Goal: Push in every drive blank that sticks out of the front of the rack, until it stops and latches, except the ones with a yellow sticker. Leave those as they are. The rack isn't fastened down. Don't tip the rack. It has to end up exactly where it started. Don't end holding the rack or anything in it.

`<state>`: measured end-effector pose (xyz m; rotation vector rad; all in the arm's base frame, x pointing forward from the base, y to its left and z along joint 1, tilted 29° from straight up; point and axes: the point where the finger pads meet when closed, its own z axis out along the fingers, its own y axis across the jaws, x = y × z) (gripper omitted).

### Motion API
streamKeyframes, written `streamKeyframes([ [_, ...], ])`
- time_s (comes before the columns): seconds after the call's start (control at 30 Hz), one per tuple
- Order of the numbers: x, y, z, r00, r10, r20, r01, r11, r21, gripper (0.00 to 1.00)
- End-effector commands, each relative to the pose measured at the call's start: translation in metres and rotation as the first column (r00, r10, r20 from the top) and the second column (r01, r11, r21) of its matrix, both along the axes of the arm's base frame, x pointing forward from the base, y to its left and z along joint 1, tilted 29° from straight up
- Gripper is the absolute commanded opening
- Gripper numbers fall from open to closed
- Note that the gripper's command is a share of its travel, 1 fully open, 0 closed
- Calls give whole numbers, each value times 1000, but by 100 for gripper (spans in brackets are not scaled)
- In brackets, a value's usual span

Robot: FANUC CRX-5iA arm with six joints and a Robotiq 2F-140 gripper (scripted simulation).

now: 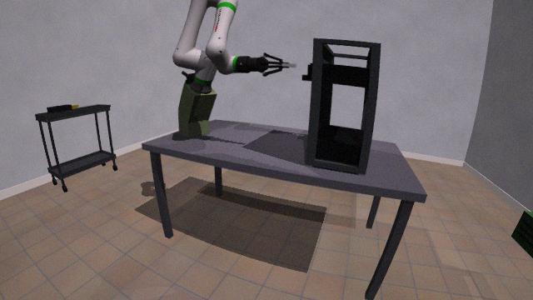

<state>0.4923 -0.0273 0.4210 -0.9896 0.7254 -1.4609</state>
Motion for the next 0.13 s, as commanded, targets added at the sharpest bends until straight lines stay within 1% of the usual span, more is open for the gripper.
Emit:
streamKeyframes([
  [0.0,0,0,0,1000,0,0,0,1000,0,0],
  [0.1,0,0,0,1000,0,0,0,1000,0,0],
])
